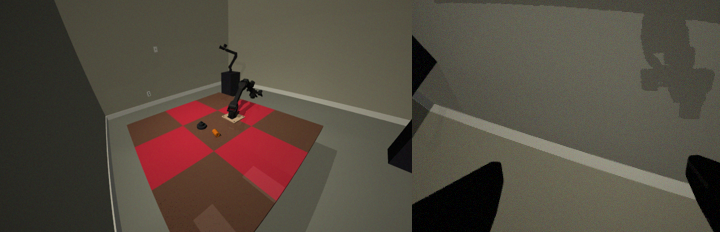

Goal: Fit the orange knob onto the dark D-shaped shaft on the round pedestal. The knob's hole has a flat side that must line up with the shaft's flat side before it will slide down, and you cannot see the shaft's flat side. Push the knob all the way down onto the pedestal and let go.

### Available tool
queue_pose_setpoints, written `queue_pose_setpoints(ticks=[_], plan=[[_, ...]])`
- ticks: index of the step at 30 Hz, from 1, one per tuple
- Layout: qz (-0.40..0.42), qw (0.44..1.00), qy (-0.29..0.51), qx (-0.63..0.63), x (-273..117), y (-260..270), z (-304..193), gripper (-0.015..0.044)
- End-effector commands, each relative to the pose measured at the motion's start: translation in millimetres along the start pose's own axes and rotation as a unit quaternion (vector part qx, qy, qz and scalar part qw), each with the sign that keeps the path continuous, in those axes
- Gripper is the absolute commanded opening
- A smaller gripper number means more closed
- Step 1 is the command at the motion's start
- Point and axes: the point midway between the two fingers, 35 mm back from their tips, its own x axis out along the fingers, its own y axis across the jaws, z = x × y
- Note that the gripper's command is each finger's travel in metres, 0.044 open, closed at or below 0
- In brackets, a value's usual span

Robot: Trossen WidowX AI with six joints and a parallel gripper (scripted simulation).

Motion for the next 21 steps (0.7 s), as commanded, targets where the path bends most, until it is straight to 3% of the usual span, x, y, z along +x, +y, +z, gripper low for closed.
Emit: queue_pose_setpoints(ticks=[1, 4, 11, 21], plan=[[-0.004, 1.0, 0.001, 0.0, -3, -4, -1, 0.0426], [-0.053, 0.998, 0.016, 0.004, -51, -52, -7, 0.044], [-0.122, 0.992, 0.03, 0.03, -126, -108, -10, 0.044], [-0.255, 0.966, 0.032, 0.029, -285, -199, 23, 0.044]])
